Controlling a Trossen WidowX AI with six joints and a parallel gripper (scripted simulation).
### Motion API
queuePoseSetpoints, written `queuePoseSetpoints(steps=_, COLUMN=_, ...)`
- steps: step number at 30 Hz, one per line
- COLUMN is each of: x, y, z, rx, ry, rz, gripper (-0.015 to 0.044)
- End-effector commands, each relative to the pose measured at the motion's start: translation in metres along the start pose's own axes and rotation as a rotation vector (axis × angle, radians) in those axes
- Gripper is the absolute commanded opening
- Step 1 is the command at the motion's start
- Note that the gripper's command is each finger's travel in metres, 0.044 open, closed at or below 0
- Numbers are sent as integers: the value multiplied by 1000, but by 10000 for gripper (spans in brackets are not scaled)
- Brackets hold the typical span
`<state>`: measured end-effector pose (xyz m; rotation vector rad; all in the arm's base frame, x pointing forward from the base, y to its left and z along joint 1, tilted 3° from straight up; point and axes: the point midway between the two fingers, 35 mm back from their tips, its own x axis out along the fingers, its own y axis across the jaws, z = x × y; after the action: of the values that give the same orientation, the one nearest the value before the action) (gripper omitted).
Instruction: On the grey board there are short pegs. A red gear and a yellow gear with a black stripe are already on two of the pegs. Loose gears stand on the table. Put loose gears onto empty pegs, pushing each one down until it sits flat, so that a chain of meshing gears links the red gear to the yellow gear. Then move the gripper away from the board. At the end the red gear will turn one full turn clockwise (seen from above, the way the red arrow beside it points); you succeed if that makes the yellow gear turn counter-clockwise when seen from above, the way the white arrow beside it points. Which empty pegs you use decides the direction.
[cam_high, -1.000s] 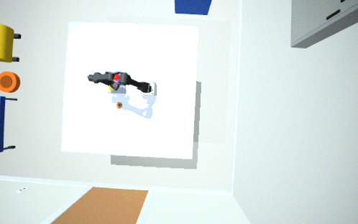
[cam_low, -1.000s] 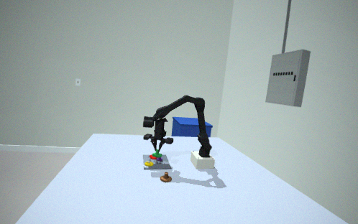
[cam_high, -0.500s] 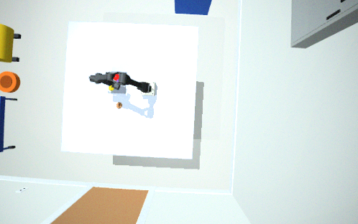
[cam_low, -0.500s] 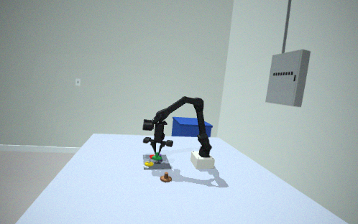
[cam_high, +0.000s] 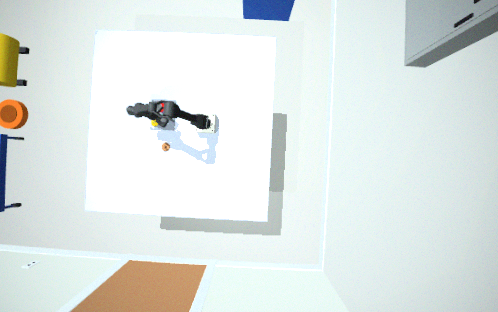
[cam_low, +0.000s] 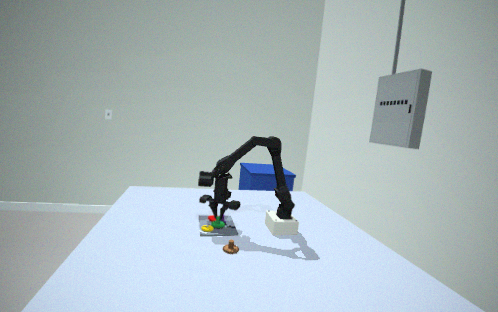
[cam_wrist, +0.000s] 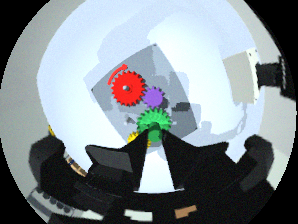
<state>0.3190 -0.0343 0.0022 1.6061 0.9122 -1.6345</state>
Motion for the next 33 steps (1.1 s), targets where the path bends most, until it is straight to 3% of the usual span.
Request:
queuePoseSetpoints(steps=1, x=1, y=0, z=1, rx=62, ry=-2, rz=1, gripper=0)
queuePoseSetpoints(steps=8, x=3, y=0, z=1, rx=81, ry=-2, rz=1, gripper=0)
queuePoseSetpoints(steps=27, x=9, y=0, z=1, rx=-210, ry=-2, rz=1, gripper=0)
queuePoseSetpoints(steps=33, x=6, y=0, z=1, rx=-139, ry=-2, rz=1, gripper=140)
